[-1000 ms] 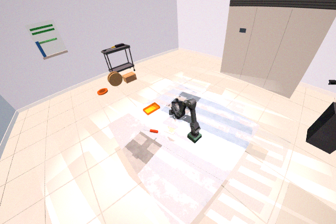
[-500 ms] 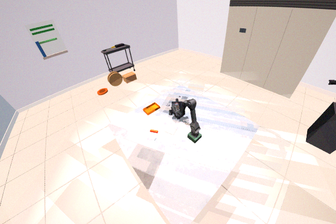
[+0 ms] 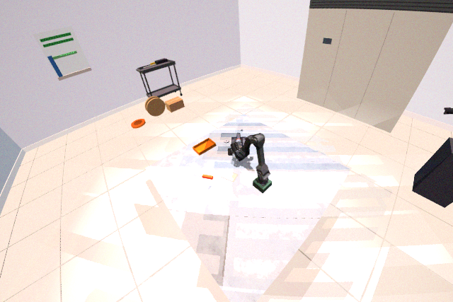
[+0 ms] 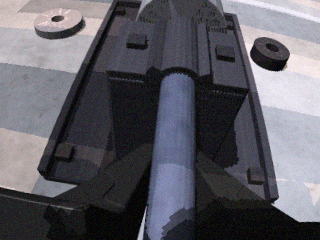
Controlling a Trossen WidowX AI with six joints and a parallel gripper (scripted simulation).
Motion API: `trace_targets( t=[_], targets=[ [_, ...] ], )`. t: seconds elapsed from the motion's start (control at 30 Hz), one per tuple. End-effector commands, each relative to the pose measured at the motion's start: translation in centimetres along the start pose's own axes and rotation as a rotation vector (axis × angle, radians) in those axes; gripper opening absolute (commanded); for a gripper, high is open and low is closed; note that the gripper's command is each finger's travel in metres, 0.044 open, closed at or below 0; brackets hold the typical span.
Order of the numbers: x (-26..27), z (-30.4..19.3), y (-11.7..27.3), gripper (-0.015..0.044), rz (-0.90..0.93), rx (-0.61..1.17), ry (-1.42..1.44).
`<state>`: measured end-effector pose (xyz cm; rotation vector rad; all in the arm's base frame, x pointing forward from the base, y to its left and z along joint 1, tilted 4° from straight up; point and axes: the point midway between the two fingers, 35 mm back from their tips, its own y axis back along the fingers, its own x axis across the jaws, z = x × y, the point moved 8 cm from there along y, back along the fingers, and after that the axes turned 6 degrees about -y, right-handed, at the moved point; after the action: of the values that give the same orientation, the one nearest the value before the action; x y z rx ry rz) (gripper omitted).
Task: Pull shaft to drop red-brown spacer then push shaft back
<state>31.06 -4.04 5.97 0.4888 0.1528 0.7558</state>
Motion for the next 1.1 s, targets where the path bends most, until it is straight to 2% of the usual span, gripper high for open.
trace_targets(
  t=[0.0, 1.07],
  targets=[
    [-0.03, -0.08, 0.11, 0.0000, -0.001, 0.000, -0.004],
    [-0.04, -0.23, 0.36, 0.0000, -0.001, 0.000, -0.004]
  ],
)
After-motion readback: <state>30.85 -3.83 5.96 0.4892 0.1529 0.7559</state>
